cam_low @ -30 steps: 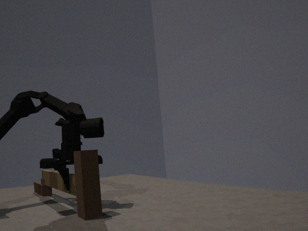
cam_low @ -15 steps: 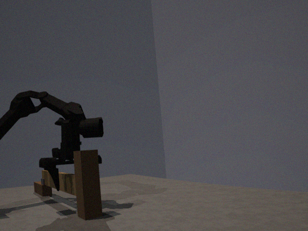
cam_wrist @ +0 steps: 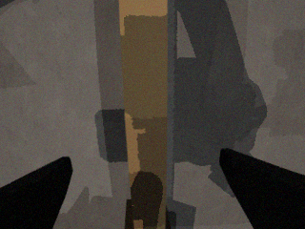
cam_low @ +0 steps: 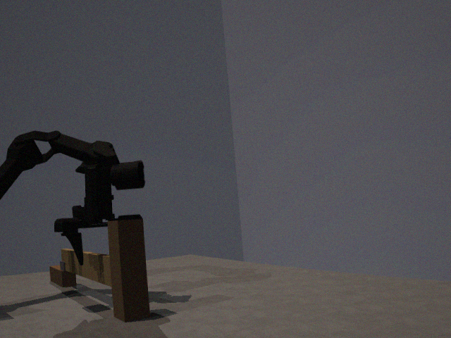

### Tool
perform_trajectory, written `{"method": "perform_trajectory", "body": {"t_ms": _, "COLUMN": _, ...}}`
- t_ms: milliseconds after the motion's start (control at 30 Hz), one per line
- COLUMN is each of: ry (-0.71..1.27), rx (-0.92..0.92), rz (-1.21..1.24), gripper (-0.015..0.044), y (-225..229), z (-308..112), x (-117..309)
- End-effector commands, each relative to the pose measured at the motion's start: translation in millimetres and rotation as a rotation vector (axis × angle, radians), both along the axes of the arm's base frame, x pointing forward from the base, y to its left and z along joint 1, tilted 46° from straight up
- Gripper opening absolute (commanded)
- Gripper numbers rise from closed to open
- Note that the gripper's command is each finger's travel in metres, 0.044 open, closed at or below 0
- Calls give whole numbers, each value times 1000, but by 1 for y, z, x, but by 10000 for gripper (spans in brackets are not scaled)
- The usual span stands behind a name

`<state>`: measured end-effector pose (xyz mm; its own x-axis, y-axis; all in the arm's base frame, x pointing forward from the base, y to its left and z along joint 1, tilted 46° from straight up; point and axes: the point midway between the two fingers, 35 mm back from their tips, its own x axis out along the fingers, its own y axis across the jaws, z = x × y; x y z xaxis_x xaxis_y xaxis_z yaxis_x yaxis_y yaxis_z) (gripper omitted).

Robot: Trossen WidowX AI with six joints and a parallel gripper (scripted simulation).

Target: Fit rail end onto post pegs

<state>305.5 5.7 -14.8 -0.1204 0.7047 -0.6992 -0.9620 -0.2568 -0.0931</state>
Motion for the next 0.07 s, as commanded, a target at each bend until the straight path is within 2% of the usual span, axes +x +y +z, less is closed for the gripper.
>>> {"method": "perform_trajectory", "body": {"t_ms": 0, "ry": -1, "rx": 0, "rz": 1, "gripper": 440, "y": 0, "z": 1, "x": 0}}
{"method": "perform_trajectory", "body": {"t_ms": 33, "ry": -1, "rx": 0, "rz": 1, "gripper": 440, "y": 0, "z": 1, "x": 0}}
